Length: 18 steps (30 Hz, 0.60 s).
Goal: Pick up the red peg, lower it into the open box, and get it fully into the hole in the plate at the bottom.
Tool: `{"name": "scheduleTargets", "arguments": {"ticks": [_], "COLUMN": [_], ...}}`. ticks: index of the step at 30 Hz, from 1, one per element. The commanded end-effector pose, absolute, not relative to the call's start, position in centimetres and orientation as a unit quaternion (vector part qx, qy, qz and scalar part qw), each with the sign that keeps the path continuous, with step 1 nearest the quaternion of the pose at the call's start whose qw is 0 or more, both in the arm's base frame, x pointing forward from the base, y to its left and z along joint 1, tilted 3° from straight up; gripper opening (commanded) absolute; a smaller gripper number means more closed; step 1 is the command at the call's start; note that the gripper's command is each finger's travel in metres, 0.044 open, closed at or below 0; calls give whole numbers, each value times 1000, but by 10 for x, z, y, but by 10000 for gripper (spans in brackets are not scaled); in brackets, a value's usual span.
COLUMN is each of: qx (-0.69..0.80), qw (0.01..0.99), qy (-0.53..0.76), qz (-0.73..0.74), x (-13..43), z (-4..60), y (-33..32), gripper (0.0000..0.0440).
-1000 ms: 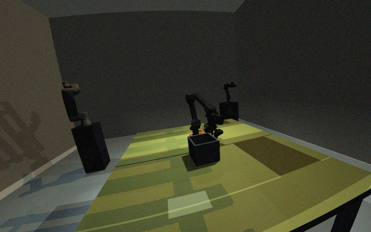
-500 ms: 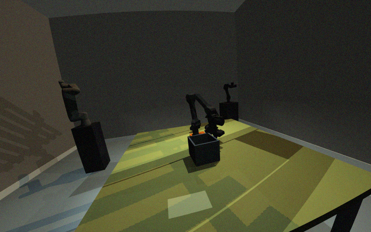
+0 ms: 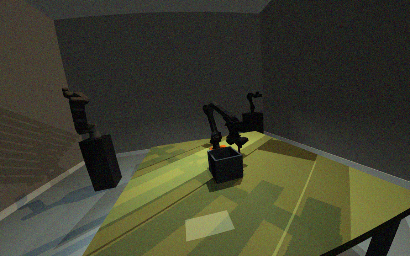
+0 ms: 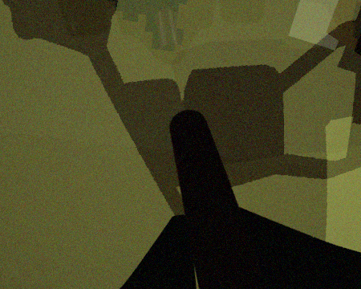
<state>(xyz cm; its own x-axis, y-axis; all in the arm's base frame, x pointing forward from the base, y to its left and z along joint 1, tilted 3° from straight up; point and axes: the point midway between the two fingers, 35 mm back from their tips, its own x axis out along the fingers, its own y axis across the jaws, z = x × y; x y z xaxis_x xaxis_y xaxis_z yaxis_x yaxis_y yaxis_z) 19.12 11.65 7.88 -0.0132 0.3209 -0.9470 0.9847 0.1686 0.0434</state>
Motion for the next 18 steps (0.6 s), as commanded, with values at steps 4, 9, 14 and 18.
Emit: {"name": "scheduleTargets", "arguments": {"ticks": [4,9,14,18], "qx": [551,556,559,561], "qw": [478,500,526,547], "qy": [602,591,574,556], "qz": [-325,-303,-287,-279], "x": [201,207,212,217], "z": [108,132,155,173], "y": [116,111,100,89], "gripper": [0,0,0,0]}}
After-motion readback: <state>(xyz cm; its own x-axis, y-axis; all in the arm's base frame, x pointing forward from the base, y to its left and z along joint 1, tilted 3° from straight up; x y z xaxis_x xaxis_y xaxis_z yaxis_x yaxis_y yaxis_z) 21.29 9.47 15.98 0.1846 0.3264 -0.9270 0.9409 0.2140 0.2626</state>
